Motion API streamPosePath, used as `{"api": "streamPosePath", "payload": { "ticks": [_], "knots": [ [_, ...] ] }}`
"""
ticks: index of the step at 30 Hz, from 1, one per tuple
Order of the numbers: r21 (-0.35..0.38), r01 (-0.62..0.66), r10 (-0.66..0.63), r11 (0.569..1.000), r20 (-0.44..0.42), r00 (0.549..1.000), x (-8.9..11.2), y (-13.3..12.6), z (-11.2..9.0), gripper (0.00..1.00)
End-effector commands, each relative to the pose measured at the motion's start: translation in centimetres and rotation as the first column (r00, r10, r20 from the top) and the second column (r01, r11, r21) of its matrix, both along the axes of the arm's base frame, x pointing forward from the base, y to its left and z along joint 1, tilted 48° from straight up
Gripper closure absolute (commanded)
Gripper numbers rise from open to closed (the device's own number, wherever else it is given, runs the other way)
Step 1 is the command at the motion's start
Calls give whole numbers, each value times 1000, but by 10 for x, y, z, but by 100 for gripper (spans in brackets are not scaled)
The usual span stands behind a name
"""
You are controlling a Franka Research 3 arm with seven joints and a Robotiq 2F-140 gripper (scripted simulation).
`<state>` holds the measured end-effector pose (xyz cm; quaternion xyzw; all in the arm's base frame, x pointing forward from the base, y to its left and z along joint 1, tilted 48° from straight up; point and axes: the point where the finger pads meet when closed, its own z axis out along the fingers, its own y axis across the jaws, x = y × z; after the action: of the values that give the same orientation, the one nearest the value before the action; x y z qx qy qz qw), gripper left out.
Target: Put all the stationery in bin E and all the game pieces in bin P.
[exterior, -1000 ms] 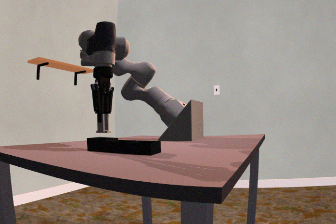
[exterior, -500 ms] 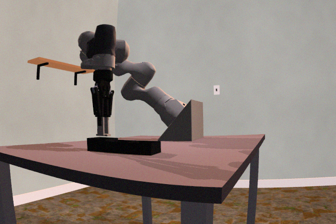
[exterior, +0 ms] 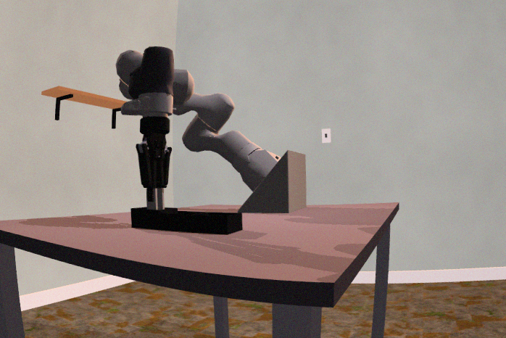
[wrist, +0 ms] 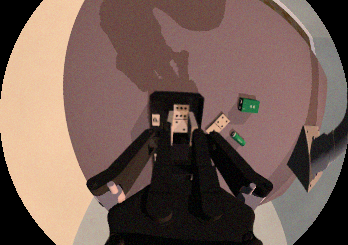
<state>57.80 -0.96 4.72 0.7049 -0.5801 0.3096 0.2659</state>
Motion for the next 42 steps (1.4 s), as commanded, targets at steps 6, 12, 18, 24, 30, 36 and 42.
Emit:
{"api": "streamPosePath", "payload": {
  "ticks": [6, 12, 18, 24, 30, 36, 42],
  "knots": [
    [4, 1, -2, 1000, 8, 1000, 2, -7, -8, 87],
    [4, 1, -2, 1000, 8, 1000, 2, -7, -9, 87],
    [4, 1, -2, 1000, 8, 1000, 2, -7, -8, 87],
    [4, 1, -2, 1000, 8, 1000, 2, -7, -8, 81],
    [4, 1, -2, 1000, 8, 1000, 2, -7, -8, 81],
    [4, 1, -2, 1000, 8, 1000, 2, -7, -8, 81],
    [4, 1, -2, 1000, 8, 1000, 1, -1, -3, 81]
  ]
}}
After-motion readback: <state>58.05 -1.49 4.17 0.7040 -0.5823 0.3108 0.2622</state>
